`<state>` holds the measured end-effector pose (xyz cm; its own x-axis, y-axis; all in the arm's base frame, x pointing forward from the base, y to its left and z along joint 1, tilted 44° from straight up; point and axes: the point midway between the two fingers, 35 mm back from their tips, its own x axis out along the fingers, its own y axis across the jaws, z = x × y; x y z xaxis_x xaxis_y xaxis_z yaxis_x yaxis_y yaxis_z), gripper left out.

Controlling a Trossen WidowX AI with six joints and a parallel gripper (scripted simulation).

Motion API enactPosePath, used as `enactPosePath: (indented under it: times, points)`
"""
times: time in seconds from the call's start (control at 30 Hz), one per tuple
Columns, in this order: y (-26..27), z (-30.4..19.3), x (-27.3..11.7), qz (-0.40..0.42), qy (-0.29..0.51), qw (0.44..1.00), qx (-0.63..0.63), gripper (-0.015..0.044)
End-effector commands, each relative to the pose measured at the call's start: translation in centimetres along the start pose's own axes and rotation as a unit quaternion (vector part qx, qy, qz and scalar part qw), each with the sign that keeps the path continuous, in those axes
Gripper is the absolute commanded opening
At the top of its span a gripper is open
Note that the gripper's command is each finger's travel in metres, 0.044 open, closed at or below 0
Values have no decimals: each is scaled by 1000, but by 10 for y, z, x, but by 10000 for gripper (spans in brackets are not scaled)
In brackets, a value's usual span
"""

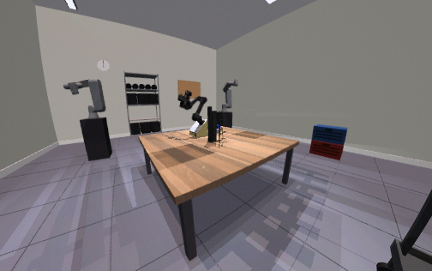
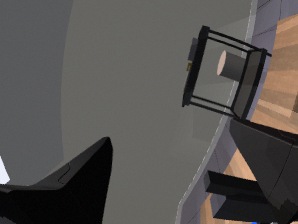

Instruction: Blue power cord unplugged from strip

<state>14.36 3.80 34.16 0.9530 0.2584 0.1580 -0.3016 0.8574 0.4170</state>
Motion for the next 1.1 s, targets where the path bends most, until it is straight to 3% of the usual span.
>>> enactPosePath:
  times: [0.0,0.27,0.7,1.07]
  points:
    - [0,0,0,1,0,1000,1,374]
    - [-6,21,2,41,-29,998,49,164]
    - [-29,64,18,71,-78,991,79,160]
    - [-66,92,58,55,-106,988,96,160]
